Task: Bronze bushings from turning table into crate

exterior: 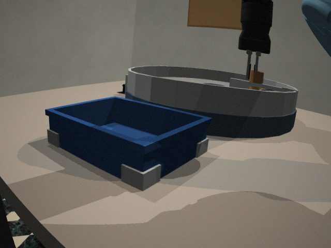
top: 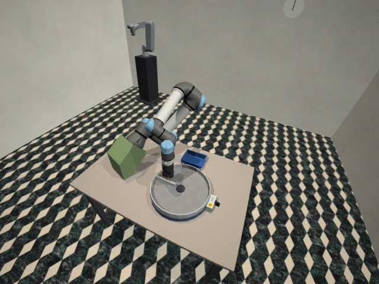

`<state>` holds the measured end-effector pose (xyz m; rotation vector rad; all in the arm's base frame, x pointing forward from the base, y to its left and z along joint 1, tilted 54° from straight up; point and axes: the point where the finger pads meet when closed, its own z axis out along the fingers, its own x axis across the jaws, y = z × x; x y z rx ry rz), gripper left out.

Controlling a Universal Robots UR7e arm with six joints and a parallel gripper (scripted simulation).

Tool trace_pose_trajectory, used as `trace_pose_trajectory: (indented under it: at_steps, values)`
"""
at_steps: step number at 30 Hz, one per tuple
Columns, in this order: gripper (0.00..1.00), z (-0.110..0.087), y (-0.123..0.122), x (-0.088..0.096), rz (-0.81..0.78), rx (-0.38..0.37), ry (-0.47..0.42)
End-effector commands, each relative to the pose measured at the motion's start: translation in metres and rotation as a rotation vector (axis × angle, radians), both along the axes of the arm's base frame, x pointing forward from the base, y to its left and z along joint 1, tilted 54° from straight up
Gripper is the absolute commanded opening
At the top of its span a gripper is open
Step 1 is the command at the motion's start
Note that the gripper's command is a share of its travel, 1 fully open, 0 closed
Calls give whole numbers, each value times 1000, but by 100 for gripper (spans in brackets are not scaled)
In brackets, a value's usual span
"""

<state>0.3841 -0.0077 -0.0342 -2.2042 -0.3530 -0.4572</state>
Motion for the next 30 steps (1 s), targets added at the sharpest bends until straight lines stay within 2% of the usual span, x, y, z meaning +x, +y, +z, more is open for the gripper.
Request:
trace_pose_trajectory:
  at_steps: [1,25,30]
  values:
    - [0,1,-2,0,-1,0,0]
    - [0,5,-8,-2,-1,-1,-1]
    - [0,17,-24,-6,0,0,0]
